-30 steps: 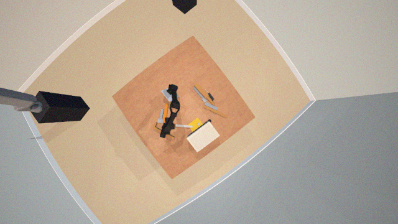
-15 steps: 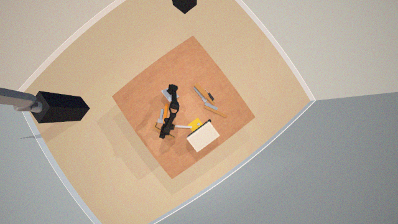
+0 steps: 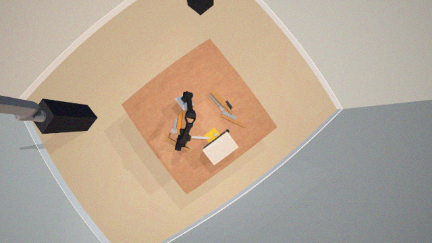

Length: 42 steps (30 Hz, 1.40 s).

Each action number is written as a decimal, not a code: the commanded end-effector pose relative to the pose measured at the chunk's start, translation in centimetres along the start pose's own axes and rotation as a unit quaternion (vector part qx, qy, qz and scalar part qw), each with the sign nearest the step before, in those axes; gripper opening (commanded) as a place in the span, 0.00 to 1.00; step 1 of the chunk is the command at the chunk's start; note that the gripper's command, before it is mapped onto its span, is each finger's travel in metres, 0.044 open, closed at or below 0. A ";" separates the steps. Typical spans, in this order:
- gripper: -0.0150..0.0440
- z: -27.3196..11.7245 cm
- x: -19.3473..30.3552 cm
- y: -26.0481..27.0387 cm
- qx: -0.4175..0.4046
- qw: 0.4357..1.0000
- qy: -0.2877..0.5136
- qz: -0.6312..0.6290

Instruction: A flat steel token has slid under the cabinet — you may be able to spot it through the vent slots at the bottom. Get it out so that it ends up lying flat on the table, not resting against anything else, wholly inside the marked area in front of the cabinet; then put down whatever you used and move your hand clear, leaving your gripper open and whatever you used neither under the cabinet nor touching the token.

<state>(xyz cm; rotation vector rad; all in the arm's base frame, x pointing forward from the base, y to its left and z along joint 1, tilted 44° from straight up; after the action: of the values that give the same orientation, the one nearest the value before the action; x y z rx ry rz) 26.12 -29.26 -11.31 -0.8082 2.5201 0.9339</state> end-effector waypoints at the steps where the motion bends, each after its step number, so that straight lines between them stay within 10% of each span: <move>1: 0.25 -0.9 -0.8 0.0 0.010 1.000 -0.009 0.002; 10: 0.25 -0.8 -1.9 0.0 0.010 1.000 -0.009 0.001; 24: 0.71 0.3 -2.2 0.1 0.000 1.000 0.001 -0.007; 42: 0.62 1.4 -1.8 0.1 0.010 1.000 -0.008 -0.012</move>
<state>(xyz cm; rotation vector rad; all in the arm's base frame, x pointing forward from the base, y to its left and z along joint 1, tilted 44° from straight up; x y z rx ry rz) 27.57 -27.49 -11.46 -0.8183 2.4974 0.9028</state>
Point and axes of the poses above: the point midway between the two fingers, 35 mm back from their tips, its own z axis out along the fingers, its own y axis across the jaws, x = y × z, the point moved 10 cm from there along -z, back along the fingers, and after that the axes turned 4 degrees about z, right-handed, at the moved point
